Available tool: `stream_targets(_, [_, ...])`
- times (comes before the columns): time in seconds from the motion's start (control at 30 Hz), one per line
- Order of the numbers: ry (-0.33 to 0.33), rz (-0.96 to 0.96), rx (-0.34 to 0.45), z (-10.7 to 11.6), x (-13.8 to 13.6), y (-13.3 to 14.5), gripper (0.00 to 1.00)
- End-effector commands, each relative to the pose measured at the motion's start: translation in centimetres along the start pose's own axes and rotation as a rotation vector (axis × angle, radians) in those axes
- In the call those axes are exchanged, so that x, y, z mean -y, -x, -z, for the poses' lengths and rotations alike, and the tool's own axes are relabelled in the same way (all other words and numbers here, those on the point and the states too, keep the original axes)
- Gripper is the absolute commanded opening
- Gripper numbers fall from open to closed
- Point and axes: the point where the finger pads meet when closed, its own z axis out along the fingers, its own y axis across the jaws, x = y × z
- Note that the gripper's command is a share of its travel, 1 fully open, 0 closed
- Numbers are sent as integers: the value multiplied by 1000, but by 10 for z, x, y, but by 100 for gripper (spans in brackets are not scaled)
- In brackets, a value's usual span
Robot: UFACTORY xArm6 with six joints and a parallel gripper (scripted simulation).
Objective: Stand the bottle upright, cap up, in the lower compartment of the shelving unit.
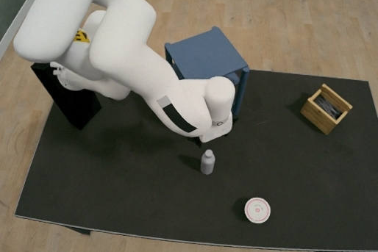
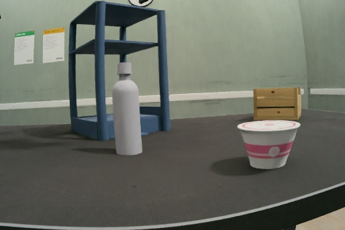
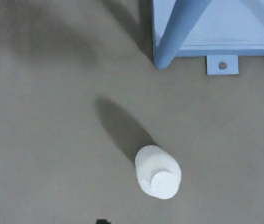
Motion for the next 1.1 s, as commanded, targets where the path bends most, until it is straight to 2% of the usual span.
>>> stream_targets(0.0, [0,8,9,0,0,0,100])
stream_targets(1.07, [-3,34,26,-1,0,-2,100])
